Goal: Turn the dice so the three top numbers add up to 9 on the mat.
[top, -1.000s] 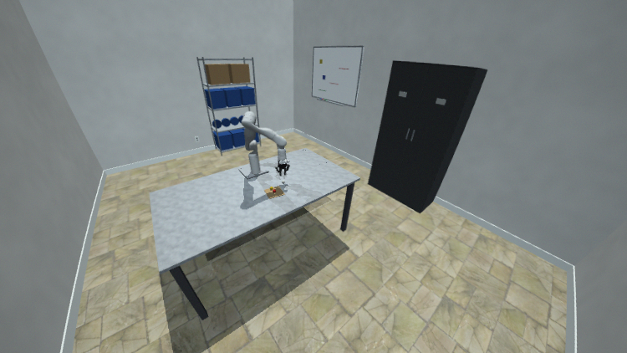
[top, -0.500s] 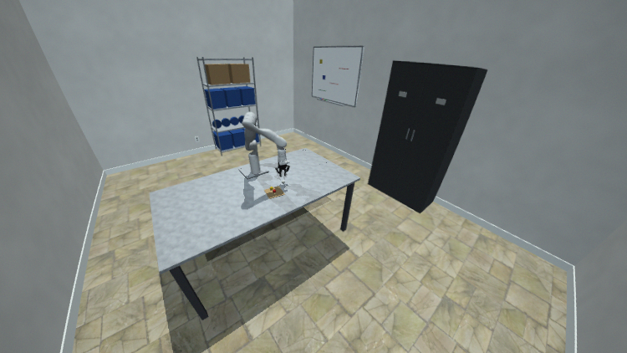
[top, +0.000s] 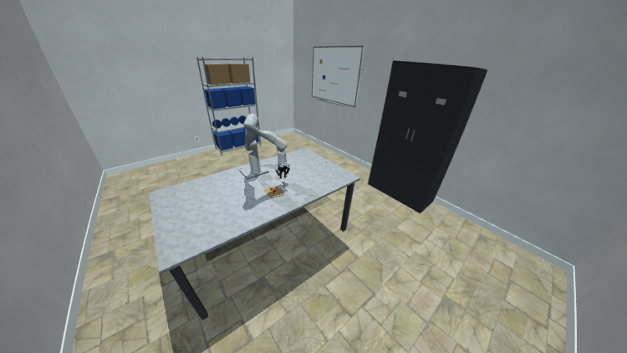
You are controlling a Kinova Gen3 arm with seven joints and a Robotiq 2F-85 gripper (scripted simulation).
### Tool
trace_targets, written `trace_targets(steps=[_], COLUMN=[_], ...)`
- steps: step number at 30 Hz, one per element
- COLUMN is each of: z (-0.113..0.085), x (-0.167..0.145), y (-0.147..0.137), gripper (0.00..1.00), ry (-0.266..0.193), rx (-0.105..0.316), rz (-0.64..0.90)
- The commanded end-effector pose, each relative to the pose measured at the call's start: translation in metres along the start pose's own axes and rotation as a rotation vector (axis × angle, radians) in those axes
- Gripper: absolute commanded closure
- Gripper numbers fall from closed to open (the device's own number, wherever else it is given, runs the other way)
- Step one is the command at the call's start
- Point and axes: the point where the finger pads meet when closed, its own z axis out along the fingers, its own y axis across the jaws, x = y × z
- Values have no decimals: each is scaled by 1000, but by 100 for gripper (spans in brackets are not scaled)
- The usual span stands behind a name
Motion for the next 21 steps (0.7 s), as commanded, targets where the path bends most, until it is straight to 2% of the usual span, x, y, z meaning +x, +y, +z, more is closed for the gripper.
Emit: trace_targets(steps=[1,21], z=[5,23], x=[-2,-2], y=[-1,-1], gripper=[65,65], ry=[-5,-5], rx=[-1,-1], rz=[-4,-4])
